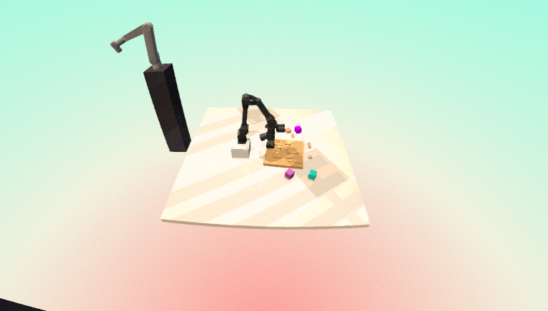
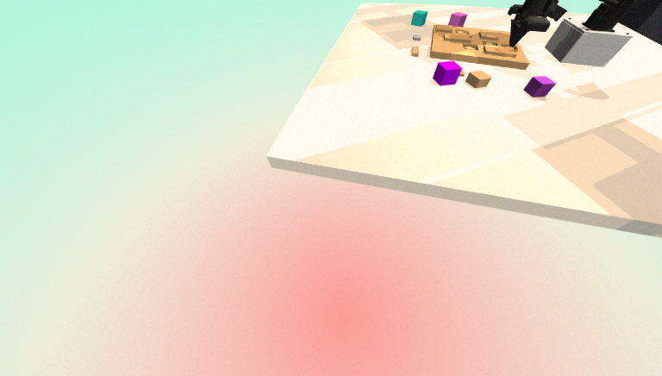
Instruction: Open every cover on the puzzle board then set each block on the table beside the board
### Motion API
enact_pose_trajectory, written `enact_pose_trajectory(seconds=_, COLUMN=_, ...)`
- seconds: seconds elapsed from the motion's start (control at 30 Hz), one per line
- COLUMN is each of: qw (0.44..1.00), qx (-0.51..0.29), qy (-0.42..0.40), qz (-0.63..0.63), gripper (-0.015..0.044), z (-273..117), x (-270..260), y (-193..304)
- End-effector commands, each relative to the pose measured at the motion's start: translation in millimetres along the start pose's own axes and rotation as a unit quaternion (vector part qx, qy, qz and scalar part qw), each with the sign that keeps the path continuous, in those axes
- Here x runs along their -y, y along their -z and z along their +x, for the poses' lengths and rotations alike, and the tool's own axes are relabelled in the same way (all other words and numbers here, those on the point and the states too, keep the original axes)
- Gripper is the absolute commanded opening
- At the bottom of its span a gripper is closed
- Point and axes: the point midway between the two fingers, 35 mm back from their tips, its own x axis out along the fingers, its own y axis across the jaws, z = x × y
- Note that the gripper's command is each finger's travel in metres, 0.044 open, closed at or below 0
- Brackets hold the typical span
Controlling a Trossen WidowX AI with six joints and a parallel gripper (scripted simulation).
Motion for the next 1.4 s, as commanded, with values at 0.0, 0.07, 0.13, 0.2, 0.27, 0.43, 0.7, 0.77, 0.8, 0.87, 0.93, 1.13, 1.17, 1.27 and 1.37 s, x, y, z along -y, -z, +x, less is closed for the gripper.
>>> enact_pose_trajectory(seconds=0.0, qw=1.0, qx=-0.001, qy=0.0, qz=0.0, gripper=0.0105, z=-9.5, x=0.1, y=1.6)
enact_pose_trajectory(seconds=0.07, qw=1.0, qx=-0.001, qy=0.0, qz=0.0, gripper=0.0144, z=-19.0, x=0.1, y=2.4)
enact_pose_trajectory(seconds=0.13, qw=1.0, qx=-0.002, qy=0.0, qz=0.0, gripper=0.0144, z=-28.8, x=0.1, y=2.8)
enact_pose_trajectory(seconds=0.2, qw=1.0, qx=-0.002, qy=-0.001, qz=-0.001, gripper=0.0144, z=-38.6, x=0.0, y=2.6)
enact_pose_trajectory(seconds=0.27, qw=1.0, qx=-0.003, qy=-0.001, qz=-0.001, gripper=0.0144, z=-48.6, x=-0.1, y=2.0)
enact_pose_trajectory(seconds=0.43, qw=1.0, qx=-0.003, qy=-0.001, qz=-0.001, gripper=0.0144, z=-54.4, x=-0.2, y=1.4)
enact_pose_trajectory(seconds=0.7, qw=1.0, qx=-0.003, qy=-0.001, qz=-0.001, gripper=0.0144, z=-35.9, x=-0.1, y=1.9)
enact_pose_trajectory(seconds=0.77, qw=1.0, qx=-0.003, qy=-0.001, qz=-0.001, gripper=0.0144, z=-30.3, x=-0.1, y=1.7)
enact_pose_trajectory(seconds=0.8, qw=1.0, qx=-0.003, qy=-0.001, qz=-0.001, gripper=0.0144, z=-27.5, x=-0.1, y=1.6)
enact_pose_trajectory(seconds=0.87, qw=1.0, qx=-0.003, qy=-0.001, qz=-0.001, gripper=0.0144, z=-22.5, x=-0.1, y=1.2)
enact_pose_trajectory(seconds=0.93, qw=1.0, qx=-0.003, qy=-0.001, qz=-0.001, gripper=0.0144, z=-20.7, x=-0.1, y=1.1)
enact_pose_trajectory(seconds=1.13, qw=1.0, qx=-0.003, qy=-0.001, qz=-0.001, gripper=0.0144, z=-20.7, x=-0.1, y=1.1)
enact_pose_trajectory(seconds=1.17, qw=1.0, qx=-0.003, qy=-0.001, qz=-0.001, gripper=0.0144, z=-20.7, x=-0.1, y=1.1)
enact_pose_trajectory(seconds=1.27, qw=1.0, qx=-0.003, qy=-0.001, qz=-0.001, gripper=0.0144, z=-20.7, x=-0.1, y=1.1)
enact_pose_trajectory(seconds=1.37, qw=1.0, qx=-0.003, qy=-0.001, qz=-0.001, gripper=0.0144, z=-20.7, x=-0.1, y=1.1)
